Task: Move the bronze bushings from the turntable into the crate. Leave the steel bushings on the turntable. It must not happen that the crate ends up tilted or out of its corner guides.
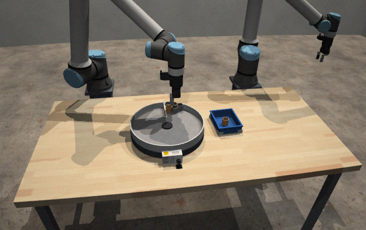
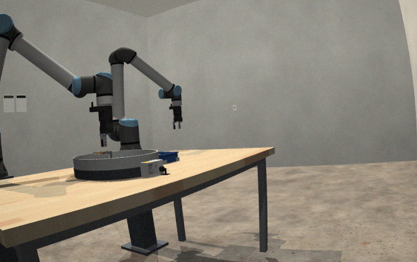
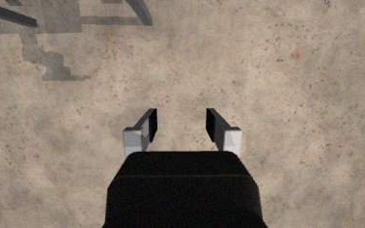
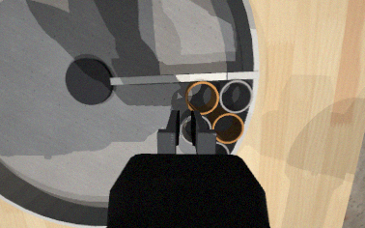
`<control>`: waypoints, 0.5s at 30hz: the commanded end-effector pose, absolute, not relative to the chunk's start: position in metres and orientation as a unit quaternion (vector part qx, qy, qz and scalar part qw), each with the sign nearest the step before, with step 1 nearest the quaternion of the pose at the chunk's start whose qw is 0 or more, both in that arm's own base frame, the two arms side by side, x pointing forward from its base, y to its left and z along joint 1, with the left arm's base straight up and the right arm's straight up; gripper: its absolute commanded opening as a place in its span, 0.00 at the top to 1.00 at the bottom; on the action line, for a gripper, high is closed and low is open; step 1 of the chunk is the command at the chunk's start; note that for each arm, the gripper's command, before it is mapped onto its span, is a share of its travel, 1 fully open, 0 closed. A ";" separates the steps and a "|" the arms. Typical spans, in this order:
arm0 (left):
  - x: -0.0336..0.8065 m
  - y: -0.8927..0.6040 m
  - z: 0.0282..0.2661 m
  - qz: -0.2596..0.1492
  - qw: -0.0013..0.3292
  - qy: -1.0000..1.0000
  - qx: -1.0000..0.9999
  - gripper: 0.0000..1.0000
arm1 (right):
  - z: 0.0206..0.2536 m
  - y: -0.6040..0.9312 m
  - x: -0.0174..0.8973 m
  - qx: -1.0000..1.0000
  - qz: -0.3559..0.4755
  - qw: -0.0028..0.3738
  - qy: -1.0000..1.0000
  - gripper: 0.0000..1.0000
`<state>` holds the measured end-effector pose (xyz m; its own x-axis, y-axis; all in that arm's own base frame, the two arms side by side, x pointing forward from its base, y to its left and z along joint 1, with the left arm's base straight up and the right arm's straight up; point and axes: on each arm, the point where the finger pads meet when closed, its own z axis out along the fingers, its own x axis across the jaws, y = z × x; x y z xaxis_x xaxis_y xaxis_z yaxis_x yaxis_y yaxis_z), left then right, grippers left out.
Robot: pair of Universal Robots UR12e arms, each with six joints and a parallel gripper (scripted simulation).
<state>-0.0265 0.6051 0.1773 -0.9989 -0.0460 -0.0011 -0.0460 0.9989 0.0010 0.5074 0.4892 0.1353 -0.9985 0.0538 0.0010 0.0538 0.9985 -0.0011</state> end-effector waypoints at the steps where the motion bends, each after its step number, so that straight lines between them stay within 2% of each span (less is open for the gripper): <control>1: -0.028 0.603 0.177 0.000 0.000 1.000 -0.023 0.00 | 0.134 0.476 0.504 -0.009 0.000 0.000 -1.000 0.64; 15: -0.028 0.603 0.177 0.000 0.000 1.000 -0.023 0.00 | 0.133 0.470 0.501 -0.001 0.000 0.001 -1.000 0.64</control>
